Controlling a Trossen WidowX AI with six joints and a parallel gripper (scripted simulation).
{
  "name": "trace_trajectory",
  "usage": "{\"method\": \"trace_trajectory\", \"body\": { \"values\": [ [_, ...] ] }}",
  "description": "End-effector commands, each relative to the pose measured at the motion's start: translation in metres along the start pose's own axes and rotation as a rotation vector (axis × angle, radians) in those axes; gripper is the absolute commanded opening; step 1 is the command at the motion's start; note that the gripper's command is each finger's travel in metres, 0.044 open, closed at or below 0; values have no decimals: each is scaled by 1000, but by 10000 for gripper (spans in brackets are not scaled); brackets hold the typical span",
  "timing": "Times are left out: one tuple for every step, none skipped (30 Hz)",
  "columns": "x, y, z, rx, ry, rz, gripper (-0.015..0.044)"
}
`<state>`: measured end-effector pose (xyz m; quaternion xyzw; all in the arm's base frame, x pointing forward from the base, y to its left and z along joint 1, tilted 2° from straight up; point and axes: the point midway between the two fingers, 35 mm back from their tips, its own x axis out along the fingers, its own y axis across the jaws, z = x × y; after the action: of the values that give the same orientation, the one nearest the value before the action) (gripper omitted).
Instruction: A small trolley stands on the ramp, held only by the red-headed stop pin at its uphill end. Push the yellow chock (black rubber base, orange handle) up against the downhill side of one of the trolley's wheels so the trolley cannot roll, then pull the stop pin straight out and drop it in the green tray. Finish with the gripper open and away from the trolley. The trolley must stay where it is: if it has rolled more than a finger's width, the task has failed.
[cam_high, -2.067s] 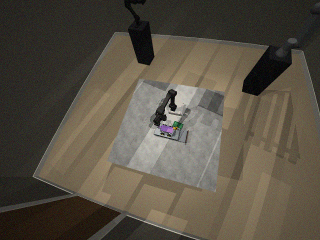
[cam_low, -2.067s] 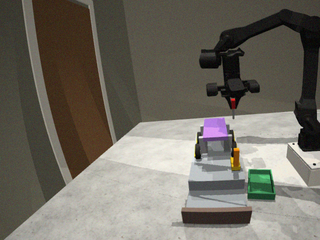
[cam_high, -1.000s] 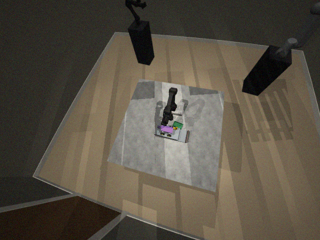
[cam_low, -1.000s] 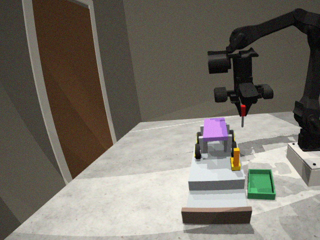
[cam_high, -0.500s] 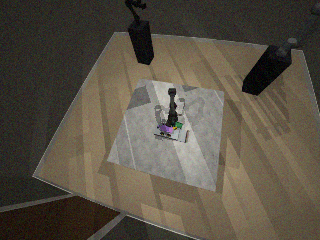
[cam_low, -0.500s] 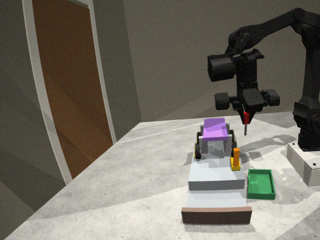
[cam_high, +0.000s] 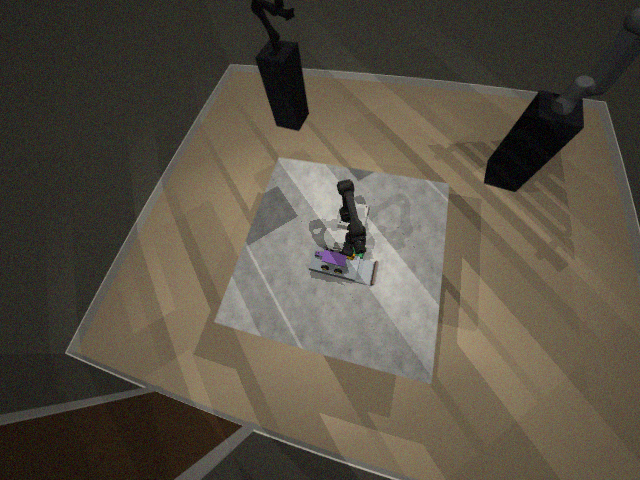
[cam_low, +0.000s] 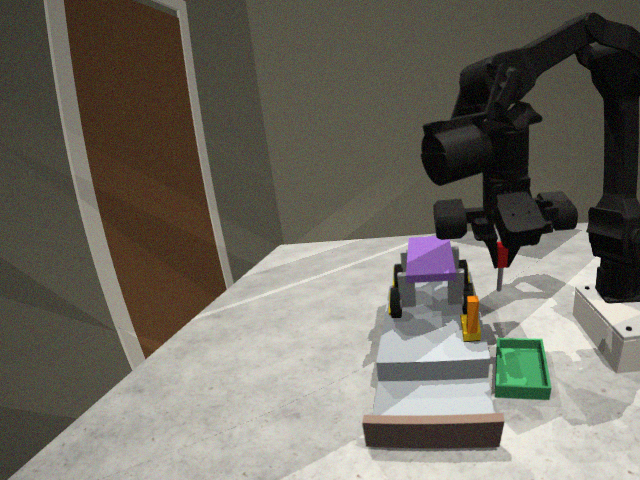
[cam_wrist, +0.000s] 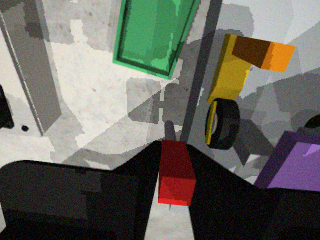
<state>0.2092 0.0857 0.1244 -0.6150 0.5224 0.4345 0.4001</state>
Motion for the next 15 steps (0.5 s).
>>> {"method": "trace_trajectory", "body": {
  "values": [
    [-3, 0, 15, 5, -5, -3, 0],
    [-4, 0, 19, 5, -6, -3, 0],
    [-5, 1, 23, 5, -6, -3, 0],
    [-5, 1, 27, 5, -7, -3, 0],
    [-6, 1, 31, 5, -7, -3, 0],
    [-7, 1, 36, 5, -7, -3, 0],
    [-7, 1, 40, 5, -8, -3, 0],
    [-8, 1, 44, 5, -8, -3, 0],
    [-9, 2, 48, 5, -8, -3, 0],
    [-10, 2, 52, 5, -9, -3, 0],
    [-11, 2, 56, 5, -9, -3, 0],
    [-11, 2, 58, 5, -9, -3, 0],
    [-11, 2, 58, 5, -9, -3, 0],
    [-11, 2, 58, 5, -9, -3, 0],
    [-11, 2, 58, 5, -9, -3, 0]
  ]
}}
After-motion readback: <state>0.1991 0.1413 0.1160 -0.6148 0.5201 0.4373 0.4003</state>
